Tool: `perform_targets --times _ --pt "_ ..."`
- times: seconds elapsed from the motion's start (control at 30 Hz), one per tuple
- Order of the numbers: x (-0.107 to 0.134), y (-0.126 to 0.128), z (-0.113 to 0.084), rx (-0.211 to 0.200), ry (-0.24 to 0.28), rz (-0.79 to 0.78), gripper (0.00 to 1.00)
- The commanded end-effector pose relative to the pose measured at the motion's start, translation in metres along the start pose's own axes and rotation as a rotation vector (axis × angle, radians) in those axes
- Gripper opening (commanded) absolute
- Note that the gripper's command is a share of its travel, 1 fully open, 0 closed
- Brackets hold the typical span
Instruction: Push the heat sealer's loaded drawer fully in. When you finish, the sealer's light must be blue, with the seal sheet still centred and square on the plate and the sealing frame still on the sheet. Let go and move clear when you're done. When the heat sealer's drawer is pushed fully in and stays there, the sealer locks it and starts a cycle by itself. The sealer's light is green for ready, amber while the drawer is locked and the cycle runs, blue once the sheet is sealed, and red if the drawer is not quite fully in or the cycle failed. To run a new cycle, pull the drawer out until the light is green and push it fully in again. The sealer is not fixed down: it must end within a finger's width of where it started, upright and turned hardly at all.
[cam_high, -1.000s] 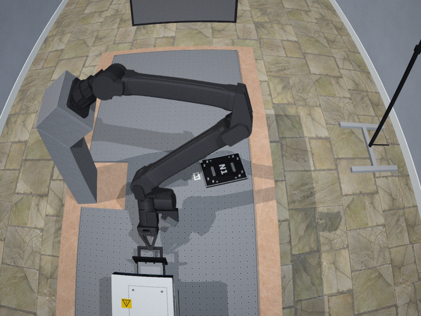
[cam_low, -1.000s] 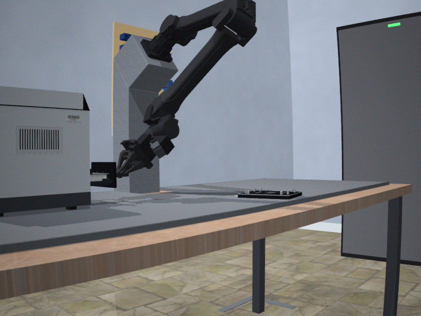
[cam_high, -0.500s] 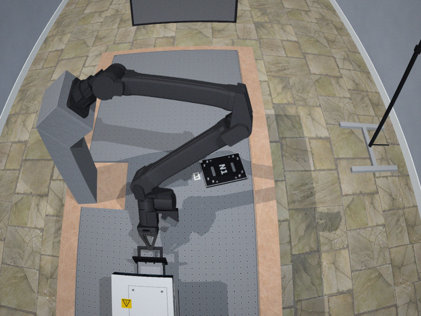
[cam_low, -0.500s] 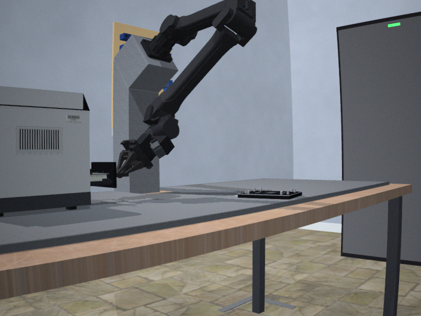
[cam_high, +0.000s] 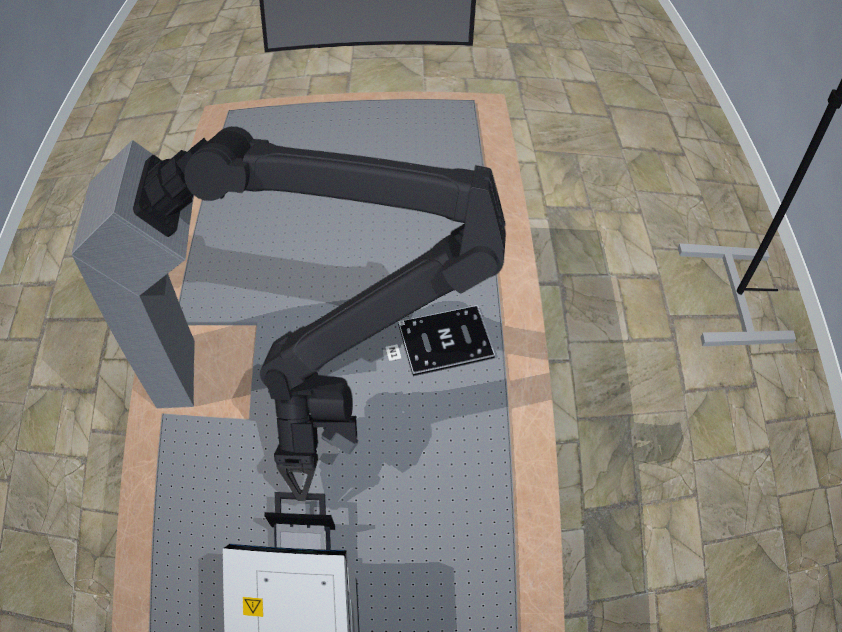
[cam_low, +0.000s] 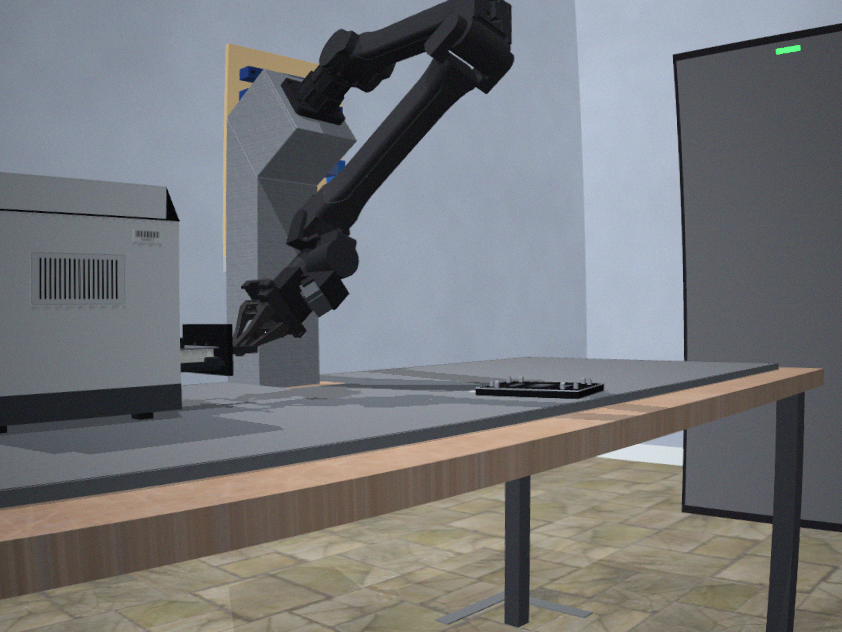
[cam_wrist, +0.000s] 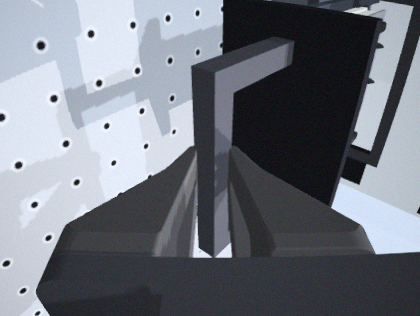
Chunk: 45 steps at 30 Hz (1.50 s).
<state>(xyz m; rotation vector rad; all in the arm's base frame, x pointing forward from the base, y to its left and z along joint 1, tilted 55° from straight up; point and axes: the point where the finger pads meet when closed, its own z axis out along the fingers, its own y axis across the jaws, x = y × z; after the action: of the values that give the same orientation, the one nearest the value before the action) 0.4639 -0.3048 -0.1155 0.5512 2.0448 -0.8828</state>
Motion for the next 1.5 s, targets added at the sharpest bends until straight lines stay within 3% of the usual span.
perform_targets --times 0.0,1.47 --pt "0.012 0.001 0.001 0.003 0.022 -0.024 0.00" --pt "0.015 -0.046 0.051 0.012 0.029 -0.015 0.00"
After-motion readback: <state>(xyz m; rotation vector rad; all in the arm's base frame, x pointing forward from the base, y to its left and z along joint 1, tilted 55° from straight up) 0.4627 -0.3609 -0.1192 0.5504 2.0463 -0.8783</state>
